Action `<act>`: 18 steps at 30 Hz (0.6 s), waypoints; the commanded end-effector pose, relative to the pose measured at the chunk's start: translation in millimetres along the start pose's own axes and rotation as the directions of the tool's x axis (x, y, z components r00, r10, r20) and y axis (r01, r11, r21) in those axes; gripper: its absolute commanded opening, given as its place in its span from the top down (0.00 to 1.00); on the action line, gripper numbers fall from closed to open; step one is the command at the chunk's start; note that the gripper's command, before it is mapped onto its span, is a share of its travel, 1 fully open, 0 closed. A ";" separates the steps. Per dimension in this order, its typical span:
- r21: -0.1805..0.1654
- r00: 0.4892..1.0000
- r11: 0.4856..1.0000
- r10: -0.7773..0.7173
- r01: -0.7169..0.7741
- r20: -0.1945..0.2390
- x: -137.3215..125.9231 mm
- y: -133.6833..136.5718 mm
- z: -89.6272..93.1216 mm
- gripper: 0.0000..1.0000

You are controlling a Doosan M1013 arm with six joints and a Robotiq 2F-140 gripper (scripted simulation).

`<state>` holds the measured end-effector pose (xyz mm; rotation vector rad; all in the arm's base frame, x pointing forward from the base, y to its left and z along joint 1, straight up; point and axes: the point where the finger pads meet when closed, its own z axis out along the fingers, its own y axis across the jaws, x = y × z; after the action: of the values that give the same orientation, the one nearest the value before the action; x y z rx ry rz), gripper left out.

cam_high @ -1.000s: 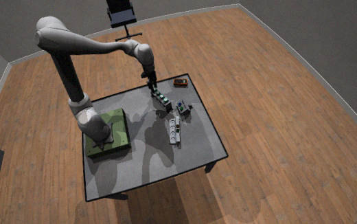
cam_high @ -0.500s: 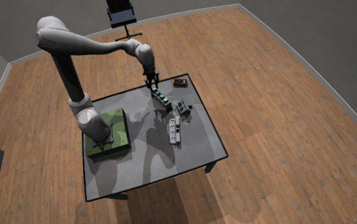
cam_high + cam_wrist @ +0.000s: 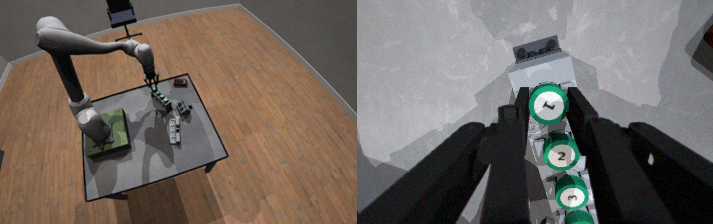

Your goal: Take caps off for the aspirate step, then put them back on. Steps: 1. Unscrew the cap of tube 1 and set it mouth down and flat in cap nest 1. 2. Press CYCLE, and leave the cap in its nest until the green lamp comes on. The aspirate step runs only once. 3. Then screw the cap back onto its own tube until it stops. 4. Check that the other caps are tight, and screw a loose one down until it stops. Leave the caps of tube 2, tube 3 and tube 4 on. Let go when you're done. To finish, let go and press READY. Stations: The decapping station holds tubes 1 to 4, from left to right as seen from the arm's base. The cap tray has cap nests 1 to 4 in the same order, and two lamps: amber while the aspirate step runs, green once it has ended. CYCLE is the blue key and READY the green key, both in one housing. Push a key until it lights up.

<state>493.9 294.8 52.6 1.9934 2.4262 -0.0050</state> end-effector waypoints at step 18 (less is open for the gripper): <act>-0.001 0.901 0.901 -0.435 0.435 0.000 0.2 0.3 -0.4 0.70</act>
<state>494.0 295.0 52.5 1.5877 2.6955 -0.0160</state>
